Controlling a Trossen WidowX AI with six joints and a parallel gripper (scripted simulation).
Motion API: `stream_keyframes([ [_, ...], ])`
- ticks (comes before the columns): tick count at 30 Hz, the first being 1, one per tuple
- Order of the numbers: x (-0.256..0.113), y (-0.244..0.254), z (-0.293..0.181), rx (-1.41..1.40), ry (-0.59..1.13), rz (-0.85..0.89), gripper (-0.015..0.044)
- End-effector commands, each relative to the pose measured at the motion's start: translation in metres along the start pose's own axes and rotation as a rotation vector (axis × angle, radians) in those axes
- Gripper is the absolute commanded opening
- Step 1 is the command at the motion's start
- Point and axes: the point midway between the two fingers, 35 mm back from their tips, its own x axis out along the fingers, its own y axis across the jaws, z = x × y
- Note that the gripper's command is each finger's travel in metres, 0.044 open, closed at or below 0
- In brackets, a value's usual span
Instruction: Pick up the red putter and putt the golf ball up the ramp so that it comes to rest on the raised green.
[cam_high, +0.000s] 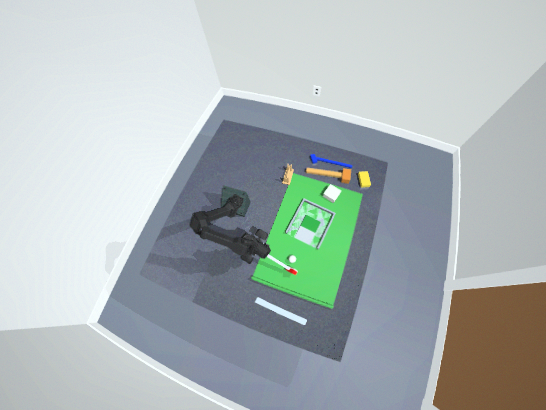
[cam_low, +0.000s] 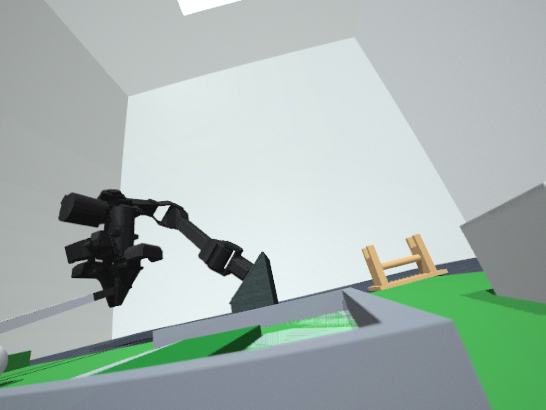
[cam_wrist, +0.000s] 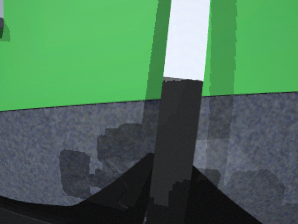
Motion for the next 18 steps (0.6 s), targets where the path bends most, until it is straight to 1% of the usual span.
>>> stream_keyframes([
  [1,0.002,0.051,0.0,-0.029,0.01,0.017,0.0],
  [4,0.001,0.091,-0.006,-0.031,0.006,0.009,0.0],
  [6,0.0,0.106,-0.011,-0.032,0.002,0.001,0.0],
  [12,-0.008,0.109,-0.011,-0.033,0.002,0.003,0.0],
  [18,-0.036,0.109,-0.01,-0.033,0.003,0.006,0.0],
])
